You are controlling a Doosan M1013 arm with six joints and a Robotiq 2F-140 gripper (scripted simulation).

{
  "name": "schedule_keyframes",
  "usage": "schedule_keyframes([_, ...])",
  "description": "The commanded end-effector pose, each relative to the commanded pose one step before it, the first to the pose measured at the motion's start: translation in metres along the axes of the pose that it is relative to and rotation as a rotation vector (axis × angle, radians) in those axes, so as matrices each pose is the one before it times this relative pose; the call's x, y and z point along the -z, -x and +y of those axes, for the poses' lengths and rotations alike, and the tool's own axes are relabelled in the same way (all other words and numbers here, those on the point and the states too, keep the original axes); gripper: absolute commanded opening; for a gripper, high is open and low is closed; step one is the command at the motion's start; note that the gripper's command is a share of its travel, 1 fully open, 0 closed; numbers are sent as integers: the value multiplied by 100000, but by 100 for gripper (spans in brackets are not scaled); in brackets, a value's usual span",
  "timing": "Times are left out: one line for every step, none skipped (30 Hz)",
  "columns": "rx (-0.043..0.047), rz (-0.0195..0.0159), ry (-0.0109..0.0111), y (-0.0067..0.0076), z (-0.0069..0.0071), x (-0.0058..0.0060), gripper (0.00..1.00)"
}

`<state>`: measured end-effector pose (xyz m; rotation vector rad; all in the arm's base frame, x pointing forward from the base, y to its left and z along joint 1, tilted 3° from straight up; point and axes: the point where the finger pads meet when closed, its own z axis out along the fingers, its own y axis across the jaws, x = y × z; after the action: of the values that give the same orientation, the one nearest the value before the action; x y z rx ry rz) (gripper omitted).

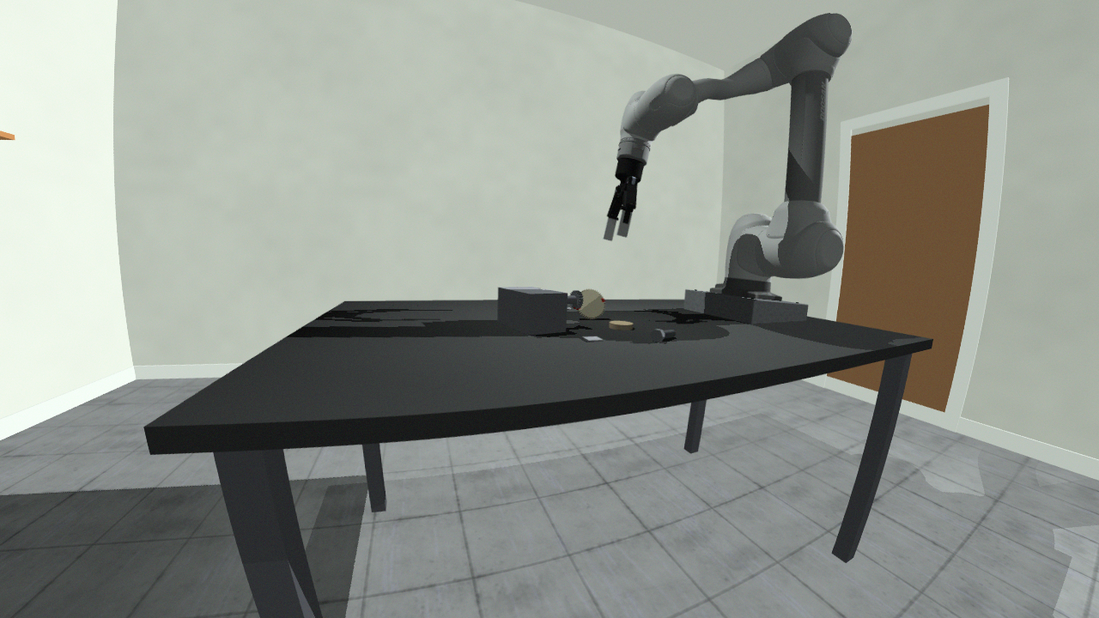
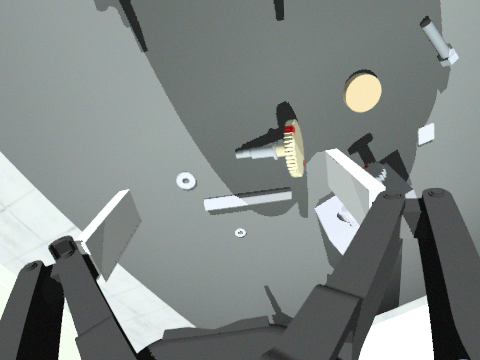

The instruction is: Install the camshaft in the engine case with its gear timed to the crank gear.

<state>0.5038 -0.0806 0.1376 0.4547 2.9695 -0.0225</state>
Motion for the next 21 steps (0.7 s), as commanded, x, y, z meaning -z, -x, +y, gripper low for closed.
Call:
schedule_keyframes([1032, -1256, 11931, 1446, 1396, -770, 100])
schedule_keyframes([0, 0, 0, 0, 0, 0, 100])
schedule_keyframes([170, -1158, 4775, 807, 583, -352, 100])
schedule_keyframes([0, 0, 0, 0, 0, 0, 100])
schedule_keyframes([82, -1418, 4103, 824, 433, -280, 100])
schedule_keyframes([0, 0, 0, 0, 0, 0, 100])
schedule_keyframes([0, 0, 0, 0, 0, 0, 100])
schedule_keyframes([222, -63, 3778, 378, 471, -405, 100])
schedule_keyframes([0, 0, 0, 0, 0, 0, 100])
schedule_keyframes([186, -211, 3232, 365, 381, -333, 100])
schedule_keyframes([0, 0, 0, 0, 0, 0, 100])
schedule_keyframes([148, -337, 2665, 346, 294, -261, 100])
schedule_keyframes([115, -374, 2114, 305, 219, -198, 100])
schedule_keyframes([0, 0, 0, 0, 0, 0, 100])
schedule_keyframes([86, -347, 1597, 248, 157, -145, 100])
schedule_keyframes([60, -279, 1127, 185, 106, -100, 100])
schedule_keyframes([38, -194, 720, 122, 66, -63, 100])
schedule_keyframes([21, -110, 389, 67, 35, -34, 100])
schedule_keyframes([8, -43, 151, 26, 13, -13, 100])
schedule_keyframes([1, -7, 23, 4, 2, -2, 100])
schedule_keyframes([0, 0, 0, 0, 0, 0, 100])
